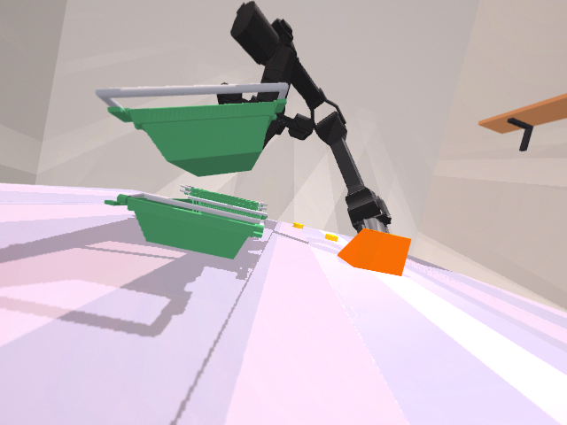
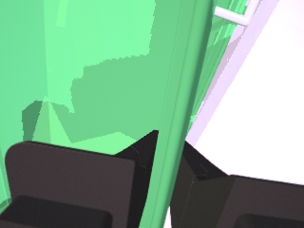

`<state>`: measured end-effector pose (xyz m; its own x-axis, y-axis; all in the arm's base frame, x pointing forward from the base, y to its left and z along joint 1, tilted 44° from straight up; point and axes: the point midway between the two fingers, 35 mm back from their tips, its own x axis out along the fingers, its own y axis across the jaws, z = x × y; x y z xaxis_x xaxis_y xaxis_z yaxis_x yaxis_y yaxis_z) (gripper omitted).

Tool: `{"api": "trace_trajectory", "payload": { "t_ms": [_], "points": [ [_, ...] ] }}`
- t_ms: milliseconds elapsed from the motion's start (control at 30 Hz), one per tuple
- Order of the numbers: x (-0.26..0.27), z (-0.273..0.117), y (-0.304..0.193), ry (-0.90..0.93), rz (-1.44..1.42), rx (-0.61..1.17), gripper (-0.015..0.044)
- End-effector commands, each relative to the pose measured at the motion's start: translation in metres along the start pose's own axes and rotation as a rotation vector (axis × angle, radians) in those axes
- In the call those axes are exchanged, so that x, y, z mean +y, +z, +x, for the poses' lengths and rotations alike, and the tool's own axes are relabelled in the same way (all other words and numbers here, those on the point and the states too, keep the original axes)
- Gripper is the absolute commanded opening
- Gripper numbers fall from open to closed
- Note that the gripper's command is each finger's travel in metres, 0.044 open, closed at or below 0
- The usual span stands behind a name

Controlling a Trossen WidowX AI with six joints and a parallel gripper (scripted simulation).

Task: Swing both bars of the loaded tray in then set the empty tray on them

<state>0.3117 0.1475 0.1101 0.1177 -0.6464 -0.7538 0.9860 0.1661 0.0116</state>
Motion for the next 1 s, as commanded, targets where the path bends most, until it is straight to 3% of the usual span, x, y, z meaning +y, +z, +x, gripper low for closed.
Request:
{"api": "trace_trajectory", "payload": {
  "t_ms": [0, 967],
  "points": [
    [0.0, -0.006, 0.001, 0.024, 0.006, 0.002, 0.0],
    [-0.005, -0.007, 0.022, 0.029, 0.005, 0.003, 0.0]
  ]
}}
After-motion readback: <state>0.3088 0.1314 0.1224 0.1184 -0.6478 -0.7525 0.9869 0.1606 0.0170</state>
